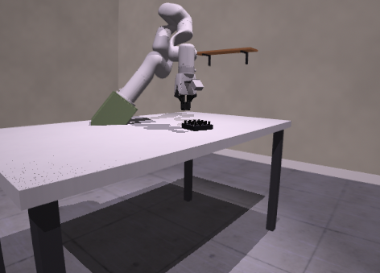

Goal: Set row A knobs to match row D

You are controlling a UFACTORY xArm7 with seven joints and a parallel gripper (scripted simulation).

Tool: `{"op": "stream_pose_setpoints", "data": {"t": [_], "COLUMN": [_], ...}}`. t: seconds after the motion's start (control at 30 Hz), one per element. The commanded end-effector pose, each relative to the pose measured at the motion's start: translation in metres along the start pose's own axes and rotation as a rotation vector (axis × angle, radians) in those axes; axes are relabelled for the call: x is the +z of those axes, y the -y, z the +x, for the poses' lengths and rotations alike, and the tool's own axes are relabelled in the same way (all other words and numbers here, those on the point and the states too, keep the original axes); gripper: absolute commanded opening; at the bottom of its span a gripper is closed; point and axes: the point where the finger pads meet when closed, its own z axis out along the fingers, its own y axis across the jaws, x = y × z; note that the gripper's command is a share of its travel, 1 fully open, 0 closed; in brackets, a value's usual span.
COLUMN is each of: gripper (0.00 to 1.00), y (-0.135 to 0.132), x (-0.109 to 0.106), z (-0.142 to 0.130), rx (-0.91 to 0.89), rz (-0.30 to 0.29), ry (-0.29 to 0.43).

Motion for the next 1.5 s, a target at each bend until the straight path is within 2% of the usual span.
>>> {"op": "stream_pose_setpoints", "data": {"t": [0.0, 0.67, 1.47], "gripper": [0.19, 0.19, 0.19], "y": [0.0, 0.0, 0.0], "x": [-0.001, 0.002, 0.026], "z": [0.001, 0.001, 0.001], "rx": [0.0, 0.0, 0.0], "rz": [0.001, 0.001, 0.001], "ry": [-0.003, -0.003, -0.003]}}
